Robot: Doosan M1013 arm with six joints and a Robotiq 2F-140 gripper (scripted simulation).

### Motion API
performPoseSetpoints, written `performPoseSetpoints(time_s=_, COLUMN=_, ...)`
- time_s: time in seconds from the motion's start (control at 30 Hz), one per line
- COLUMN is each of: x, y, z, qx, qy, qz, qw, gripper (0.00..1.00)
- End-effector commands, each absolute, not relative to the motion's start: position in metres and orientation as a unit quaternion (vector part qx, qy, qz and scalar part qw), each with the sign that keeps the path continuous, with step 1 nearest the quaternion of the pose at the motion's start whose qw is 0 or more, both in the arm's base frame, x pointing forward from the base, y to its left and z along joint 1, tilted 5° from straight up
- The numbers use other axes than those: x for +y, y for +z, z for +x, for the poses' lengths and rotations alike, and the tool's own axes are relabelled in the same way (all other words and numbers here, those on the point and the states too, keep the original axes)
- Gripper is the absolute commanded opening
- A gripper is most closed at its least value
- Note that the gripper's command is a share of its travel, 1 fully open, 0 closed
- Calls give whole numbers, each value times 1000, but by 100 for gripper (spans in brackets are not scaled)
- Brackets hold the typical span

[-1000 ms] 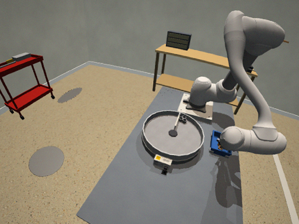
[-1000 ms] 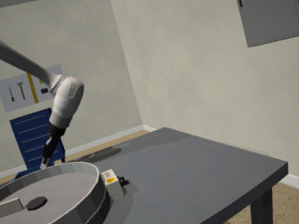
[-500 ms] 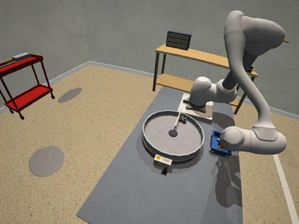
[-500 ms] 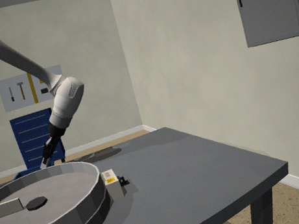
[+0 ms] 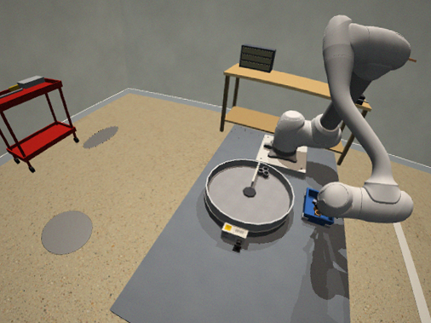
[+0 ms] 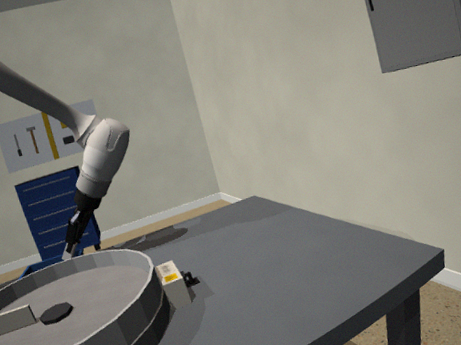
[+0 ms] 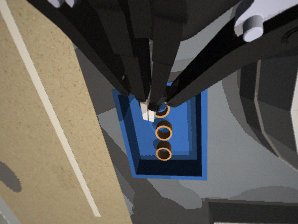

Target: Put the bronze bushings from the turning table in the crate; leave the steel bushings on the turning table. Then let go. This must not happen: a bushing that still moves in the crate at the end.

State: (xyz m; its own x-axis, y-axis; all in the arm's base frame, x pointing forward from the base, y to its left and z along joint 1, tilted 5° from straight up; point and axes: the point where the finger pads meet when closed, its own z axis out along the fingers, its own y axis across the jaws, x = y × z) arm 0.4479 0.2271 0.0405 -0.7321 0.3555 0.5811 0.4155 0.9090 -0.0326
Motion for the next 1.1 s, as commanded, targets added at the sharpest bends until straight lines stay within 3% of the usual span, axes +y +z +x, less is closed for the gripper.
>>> performPoseSetpoints(time_s=0.0, x=227, y=41, z=448, qx=-929, qy=-50, qz=-207, qw=302, gripper=0)
performPoseSetpoints(time_s=1.07, x=227, y=35, z=448, qx=-929, qy=-50, qz=-207, qw=302, gripper=0)
